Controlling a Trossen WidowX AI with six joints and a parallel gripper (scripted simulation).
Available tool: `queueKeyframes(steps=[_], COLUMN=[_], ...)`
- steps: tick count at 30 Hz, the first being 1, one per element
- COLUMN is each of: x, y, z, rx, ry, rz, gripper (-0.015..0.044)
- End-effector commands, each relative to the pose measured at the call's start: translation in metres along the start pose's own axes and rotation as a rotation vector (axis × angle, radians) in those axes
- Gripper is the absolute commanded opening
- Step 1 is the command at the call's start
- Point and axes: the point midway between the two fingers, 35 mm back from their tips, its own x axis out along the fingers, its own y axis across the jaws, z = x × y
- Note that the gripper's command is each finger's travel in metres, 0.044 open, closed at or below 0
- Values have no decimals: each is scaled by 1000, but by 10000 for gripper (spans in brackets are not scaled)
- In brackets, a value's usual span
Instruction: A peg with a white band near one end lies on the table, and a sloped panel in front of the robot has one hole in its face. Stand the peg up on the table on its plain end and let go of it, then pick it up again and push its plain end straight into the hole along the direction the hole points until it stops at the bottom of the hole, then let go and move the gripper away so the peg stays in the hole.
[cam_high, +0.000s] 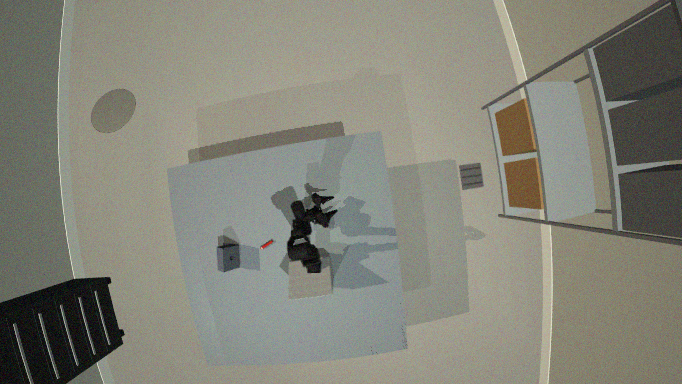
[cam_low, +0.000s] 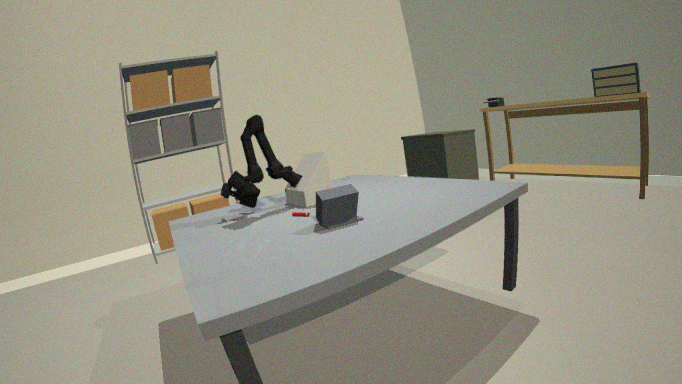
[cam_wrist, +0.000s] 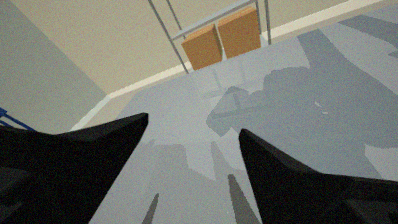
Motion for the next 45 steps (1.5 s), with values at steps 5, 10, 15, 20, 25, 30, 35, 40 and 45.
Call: queueKeyframes(steps=[5, 10, 15, 20, 25, 30, 35, 40, 45], x=[-3, -13, -24, -37, -52, -69, -87, -106, -124], y=[3, 10, 16, 22, 28, 33, 37, 41, 44], z=[-8, -27, -45, -63, -80, -95, -110, -123, -133], rx=[-40, -135, -231, -328, -426, -524, -622, -720, -807], ry=[34, 113, 192, 270, 347, 422, 494, 564, 625], rz=[3, 16, 36, 63, 96, 135, 181, 234, 286], gripper=[440, 440, 440, 440, 440, 440, 440, 440, 440])
